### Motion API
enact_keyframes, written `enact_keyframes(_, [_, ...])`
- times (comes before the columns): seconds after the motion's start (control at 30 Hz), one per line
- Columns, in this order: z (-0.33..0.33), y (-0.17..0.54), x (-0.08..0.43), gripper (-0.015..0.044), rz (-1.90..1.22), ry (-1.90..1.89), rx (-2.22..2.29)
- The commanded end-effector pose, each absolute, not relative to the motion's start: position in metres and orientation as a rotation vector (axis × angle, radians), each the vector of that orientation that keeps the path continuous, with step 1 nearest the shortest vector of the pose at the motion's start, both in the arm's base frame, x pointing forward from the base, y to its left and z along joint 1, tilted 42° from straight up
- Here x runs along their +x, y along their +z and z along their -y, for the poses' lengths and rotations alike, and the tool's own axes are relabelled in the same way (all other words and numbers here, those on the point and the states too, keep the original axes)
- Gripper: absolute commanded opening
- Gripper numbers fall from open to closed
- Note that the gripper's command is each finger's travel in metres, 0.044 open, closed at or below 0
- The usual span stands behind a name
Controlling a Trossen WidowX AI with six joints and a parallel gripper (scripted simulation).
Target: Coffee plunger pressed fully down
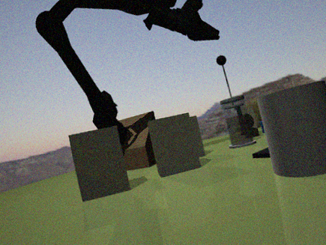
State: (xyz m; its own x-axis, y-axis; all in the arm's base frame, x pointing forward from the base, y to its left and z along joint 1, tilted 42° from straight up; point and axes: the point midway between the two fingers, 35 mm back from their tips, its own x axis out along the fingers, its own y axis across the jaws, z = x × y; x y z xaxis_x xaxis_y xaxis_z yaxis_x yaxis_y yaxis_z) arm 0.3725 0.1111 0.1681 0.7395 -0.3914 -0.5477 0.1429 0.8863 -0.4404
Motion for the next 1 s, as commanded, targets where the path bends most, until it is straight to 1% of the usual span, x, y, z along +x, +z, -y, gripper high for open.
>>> enact_keyframes(0.0, [-0.148,0.161,0.339,0.044,-0.625,-0.208,-0.653])
enact_keyframes(0.17, [-0.148,0.153,0.334,0.044,-0.614,-0.195,-0.694])
enact_keyframes(0.4, [-0.115,0.115,0.329,0.044,-0.613,-0.196,-0.694])
enact_keyframes(0.97, [-0.108,0.107,0.345,0.044,-0.613,-0.197,-0.693])
